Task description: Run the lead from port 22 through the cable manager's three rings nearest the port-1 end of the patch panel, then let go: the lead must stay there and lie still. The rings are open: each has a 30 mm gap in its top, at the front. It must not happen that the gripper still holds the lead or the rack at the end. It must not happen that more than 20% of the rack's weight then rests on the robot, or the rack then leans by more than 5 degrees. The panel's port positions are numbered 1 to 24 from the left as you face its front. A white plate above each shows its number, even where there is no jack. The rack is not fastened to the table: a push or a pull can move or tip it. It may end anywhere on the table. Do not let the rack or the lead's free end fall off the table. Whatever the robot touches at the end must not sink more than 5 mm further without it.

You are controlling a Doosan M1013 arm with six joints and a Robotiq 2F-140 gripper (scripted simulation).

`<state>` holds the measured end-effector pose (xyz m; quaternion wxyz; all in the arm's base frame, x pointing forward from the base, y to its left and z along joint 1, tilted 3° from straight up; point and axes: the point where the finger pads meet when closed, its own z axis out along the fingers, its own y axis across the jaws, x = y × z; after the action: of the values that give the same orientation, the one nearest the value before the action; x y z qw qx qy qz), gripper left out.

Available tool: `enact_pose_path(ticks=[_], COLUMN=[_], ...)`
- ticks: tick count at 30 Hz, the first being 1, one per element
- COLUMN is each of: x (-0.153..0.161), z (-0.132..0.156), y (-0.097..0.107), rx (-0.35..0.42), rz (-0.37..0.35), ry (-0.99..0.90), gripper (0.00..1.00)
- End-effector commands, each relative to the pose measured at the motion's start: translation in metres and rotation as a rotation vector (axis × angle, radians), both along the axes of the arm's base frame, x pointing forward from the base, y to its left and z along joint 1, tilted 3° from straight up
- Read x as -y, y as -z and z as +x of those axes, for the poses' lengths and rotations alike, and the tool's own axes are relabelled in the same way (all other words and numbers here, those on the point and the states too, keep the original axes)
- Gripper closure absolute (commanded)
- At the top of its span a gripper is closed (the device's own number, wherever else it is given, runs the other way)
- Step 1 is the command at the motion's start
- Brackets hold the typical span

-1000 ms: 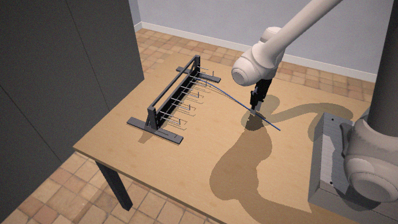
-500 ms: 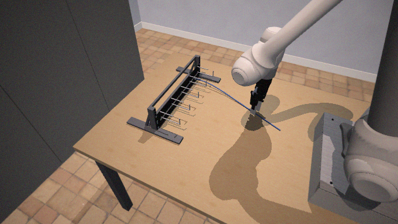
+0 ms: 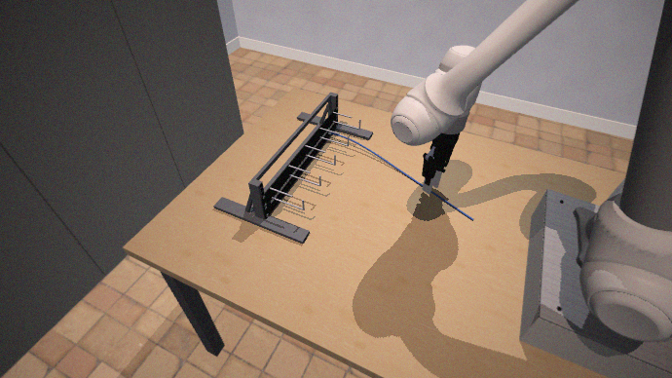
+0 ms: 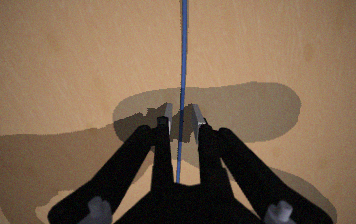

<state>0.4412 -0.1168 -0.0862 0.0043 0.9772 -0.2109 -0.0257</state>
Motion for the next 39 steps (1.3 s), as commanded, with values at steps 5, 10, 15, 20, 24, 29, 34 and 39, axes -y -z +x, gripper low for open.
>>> enact_pose_path(ticks=[5,10,15,20,24,29,34,39], x=[-0.0001,-0.0001,-0.0001,-0.0001,-0.0001,-0.0001,-0.0001,-0.0001], z=[0.0,0.0,-0.0001,-0.0002,-0.0002,-0.0003,-0.0004,-0.0004], y=[0.0005,0.0015,0.0028,0.0038,0.0051,0.0068,0.0082,0.009], rx=[0.0,0.0,0.0,0.0,0.0,0.0,0.0,0.0], rz=[0.0,0.0,0.0,0.0,0.0,0.0,0.0,0.0], ry=[0.0,0.0,0.0,0.0,0.0,0.0,0.0,0.0], gripper=[0.8,0.8,0.8,0.8,0.8,0.8,0.8,0.8])
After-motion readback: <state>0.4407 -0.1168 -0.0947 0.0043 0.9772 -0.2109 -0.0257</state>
